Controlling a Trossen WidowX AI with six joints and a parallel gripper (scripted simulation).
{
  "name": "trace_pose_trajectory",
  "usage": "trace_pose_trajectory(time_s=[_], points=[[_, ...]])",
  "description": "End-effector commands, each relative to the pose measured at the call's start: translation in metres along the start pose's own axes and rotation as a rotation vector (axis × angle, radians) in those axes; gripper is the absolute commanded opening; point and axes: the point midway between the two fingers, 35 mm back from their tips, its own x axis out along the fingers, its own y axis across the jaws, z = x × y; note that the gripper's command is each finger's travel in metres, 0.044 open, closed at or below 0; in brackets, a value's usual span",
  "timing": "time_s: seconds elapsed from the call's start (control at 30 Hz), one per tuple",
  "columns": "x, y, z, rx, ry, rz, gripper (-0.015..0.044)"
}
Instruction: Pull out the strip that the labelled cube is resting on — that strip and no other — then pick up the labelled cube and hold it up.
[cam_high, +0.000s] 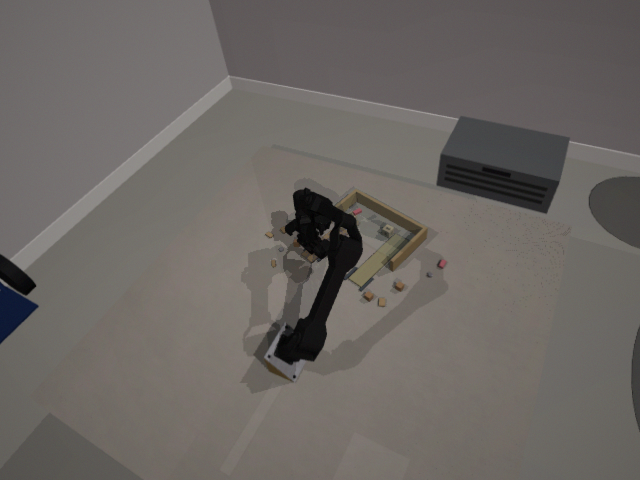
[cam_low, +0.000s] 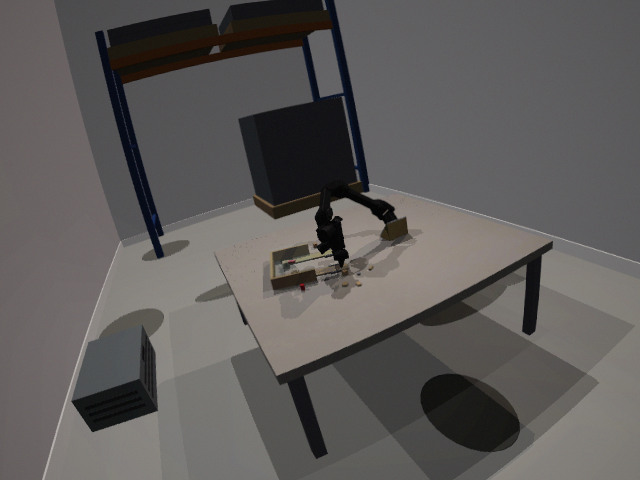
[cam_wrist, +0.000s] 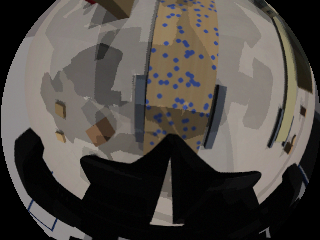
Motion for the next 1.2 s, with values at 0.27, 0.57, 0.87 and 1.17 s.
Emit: trace_pose_trajectory(time_s=[0.27, 0.57, 0.87, 1.17], points=[[0.005, -0.002, -0.025, -0.009, 0.022, -0.005, 0.0], [0.005, -0.002, -0.039, -0.01, 0.022, -0.004, 0.0], [0.004, -0.003, -0.053, -0.01, 0.023, -0.004, 0.0], [0.004, -0.003, -0.066, -0.01, 0.023, -0.004, 0.0]])
